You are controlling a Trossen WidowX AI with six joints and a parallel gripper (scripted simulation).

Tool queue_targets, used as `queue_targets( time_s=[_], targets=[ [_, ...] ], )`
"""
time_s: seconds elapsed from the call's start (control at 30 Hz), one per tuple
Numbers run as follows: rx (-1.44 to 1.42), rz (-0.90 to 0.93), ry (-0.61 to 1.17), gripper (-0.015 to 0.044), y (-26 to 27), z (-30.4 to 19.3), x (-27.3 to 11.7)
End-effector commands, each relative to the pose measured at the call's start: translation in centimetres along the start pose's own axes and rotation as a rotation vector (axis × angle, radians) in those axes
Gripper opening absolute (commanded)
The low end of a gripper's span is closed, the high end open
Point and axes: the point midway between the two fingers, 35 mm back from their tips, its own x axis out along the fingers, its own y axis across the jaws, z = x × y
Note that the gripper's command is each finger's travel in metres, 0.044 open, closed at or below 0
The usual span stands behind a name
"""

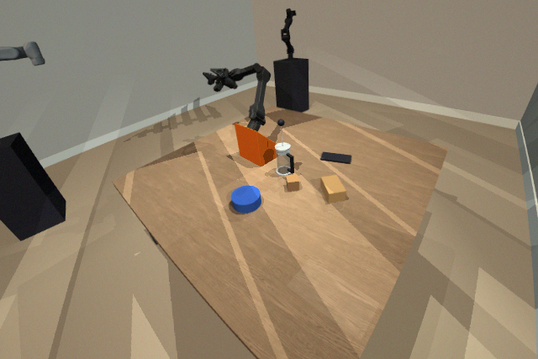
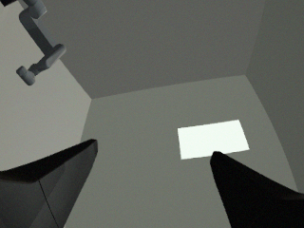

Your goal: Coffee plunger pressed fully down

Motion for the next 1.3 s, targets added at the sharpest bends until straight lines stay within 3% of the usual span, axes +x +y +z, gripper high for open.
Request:
queue_targets(
  time_s=[0.0,0.17,0.37,0.67,1.0,1.27],
  targets=[
    [-0.010,-0.004,-0.004,0.0426,-0.1,0.1,0.2],
    [-0.182,-0.102,-0.055,0.0440,-3.1,1.0,4.3],
    [-0.562,-0.351,-0.102,0.0440,-10.9,3.5,11.7],
    [-1.133,-0.781,0.026,0.0440,-24.6,8.8,17.5],
    [-1.650,-1.226,0.420,0.0440,-38.4,15.3,16.6],
    [-1.935,-1.522,0.969,0.0440,-47.2,20.6,11.4]
  ],
)
